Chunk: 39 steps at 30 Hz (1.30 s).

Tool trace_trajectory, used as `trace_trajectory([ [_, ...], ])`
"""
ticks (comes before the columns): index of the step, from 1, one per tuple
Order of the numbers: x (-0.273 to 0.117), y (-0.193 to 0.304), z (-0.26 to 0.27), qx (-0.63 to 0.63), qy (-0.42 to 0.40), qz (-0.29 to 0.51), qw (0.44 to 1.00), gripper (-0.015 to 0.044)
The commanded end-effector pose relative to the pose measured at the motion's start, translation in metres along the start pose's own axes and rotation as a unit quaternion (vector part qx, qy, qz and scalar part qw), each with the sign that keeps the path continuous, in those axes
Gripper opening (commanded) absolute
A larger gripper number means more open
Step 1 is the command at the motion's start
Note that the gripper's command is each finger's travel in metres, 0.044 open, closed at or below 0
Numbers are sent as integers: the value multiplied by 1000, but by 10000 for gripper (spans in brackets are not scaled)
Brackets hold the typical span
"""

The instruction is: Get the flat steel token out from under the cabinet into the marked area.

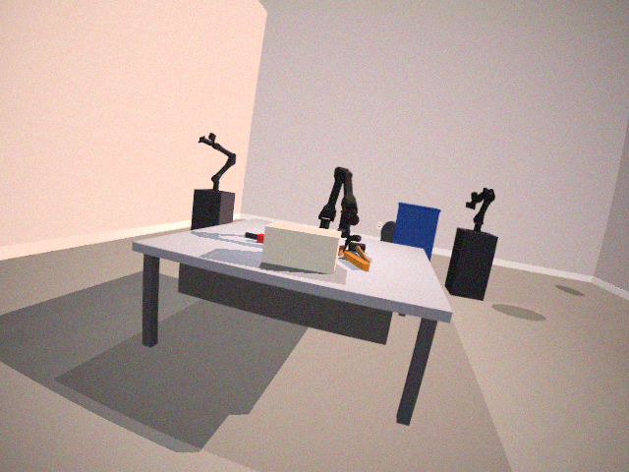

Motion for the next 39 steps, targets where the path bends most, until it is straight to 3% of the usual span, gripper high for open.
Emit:
trace_trajectory([
  [1,0,-7,0,-1,0,0,1000,0],
  [39,-2,-55,1,-1,0,-2,1000,0],
])
Point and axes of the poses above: the point midway between the two fingers, 35 mm back from their tips, its own x axis out along the fingers, its own z axis across the jaws, y = z × x, the point moved 5 cm from there along -x, back along the fingers
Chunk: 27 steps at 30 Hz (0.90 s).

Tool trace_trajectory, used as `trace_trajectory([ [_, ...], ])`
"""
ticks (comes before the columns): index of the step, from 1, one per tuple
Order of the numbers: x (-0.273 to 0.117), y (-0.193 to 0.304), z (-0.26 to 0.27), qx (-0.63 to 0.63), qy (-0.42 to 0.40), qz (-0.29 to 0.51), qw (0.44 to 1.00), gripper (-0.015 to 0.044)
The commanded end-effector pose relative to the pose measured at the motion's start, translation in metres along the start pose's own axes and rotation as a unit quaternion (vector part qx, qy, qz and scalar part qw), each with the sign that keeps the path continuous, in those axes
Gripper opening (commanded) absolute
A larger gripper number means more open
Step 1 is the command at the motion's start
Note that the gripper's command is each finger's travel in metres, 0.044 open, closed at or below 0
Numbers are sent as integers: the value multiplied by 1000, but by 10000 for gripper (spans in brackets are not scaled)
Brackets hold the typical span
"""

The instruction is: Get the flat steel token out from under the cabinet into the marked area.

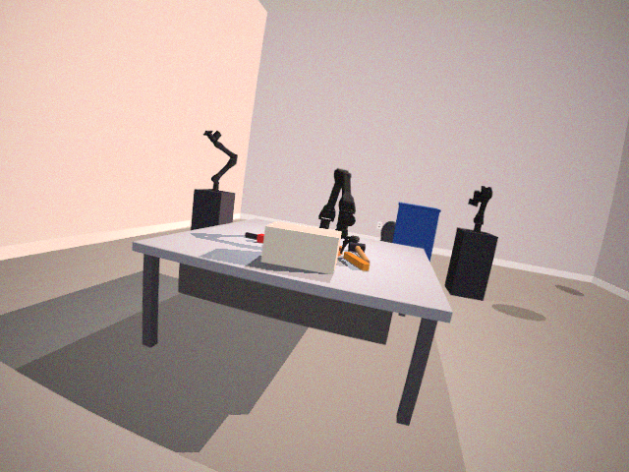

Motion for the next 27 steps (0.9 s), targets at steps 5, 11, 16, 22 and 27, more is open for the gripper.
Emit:
trace_trajectory([
  [5,0,-11,0,-1,-1,-1,1000,0],
  [11,0,-18,0,-1,-1,-1,1000,0],
  [16,-1,-24,0,-1,-1,-1,1000,0],
  [22,-1,-31,1,-1,-1,-2,1000,0],
  [27,-1,-36,1,-1,-1,-2,1000,0],
])
Point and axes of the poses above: the point midway between the two fingers, 35 mm back from their tips, its own x axis out along the fingers, its own z axis across the jaws, y = z × x, the point moved 5 cm from there along -x, back along the fingers
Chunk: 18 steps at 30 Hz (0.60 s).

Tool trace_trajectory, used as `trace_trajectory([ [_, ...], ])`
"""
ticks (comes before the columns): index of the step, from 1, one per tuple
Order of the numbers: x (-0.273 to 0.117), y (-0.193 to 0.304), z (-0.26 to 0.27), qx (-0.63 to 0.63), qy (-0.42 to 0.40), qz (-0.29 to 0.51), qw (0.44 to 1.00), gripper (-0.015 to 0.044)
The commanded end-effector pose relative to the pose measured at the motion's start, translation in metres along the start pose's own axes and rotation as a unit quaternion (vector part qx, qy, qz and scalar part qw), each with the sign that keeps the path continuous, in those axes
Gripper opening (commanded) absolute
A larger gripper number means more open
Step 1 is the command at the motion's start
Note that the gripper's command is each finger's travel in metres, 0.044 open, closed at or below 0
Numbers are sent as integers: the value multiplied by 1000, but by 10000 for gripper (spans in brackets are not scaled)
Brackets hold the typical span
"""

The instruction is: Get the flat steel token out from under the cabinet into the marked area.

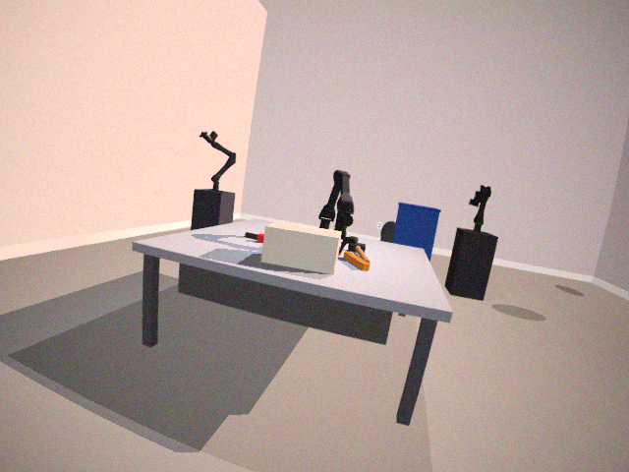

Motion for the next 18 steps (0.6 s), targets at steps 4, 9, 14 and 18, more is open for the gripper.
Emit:
trace_trajectory([
  [4,0,-9,0,-1,-1,-1,1000,0],
  [9,0,-15,0,-1,-1,-1,1000,0],
  [14,-1,-20,0,-1,-1,-2,1000,0],
  [18,-1,-24,0,-1,-1,-2,1000,0],
])
Point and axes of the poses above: the point midway between the two fingers, 35 mm back from their tips, its own x axis out along the fingers, its own z axis across the jaws, y = z × x, the point moved 5 cm from there along -x, back along the fingers
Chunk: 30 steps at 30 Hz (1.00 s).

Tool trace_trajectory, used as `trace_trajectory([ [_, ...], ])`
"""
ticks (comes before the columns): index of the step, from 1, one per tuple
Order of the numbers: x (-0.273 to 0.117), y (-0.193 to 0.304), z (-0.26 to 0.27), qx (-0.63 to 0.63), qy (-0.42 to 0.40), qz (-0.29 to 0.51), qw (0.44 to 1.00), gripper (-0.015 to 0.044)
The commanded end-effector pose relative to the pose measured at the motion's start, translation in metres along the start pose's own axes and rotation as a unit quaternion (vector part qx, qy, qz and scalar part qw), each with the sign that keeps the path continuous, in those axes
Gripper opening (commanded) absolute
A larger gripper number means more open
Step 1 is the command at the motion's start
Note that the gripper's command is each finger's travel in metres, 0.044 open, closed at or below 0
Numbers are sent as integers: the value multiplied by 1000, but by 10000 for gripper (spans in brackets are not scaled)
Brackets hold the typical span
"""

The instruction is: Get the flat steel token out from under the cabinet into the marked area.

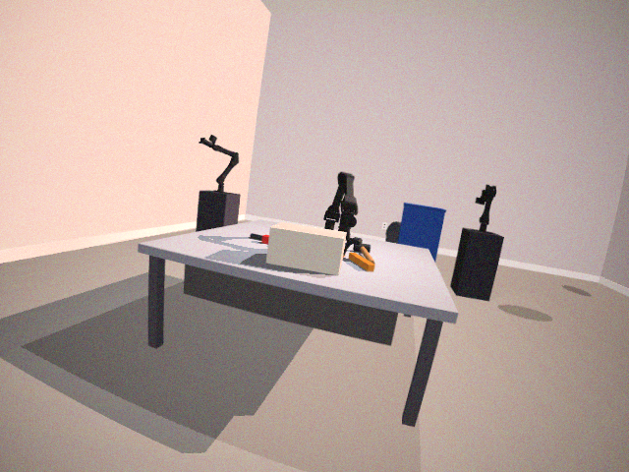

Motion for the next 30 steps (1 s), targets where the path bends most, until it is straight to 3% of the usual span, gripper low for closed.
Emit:
trace_trajectory([
  [1,0,-6,0,-1,-1,-1,1000,0],
  [30,-1,-35,0,-1,-1,-2,1000,0],
])
Point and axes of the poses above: the point midway between the two fingers, 35 mm back from their tips, its own x axis out along the fingers, its own z axis across the jaws, y = z × x, the point moved 5 cm from there along -x, back along the fingers
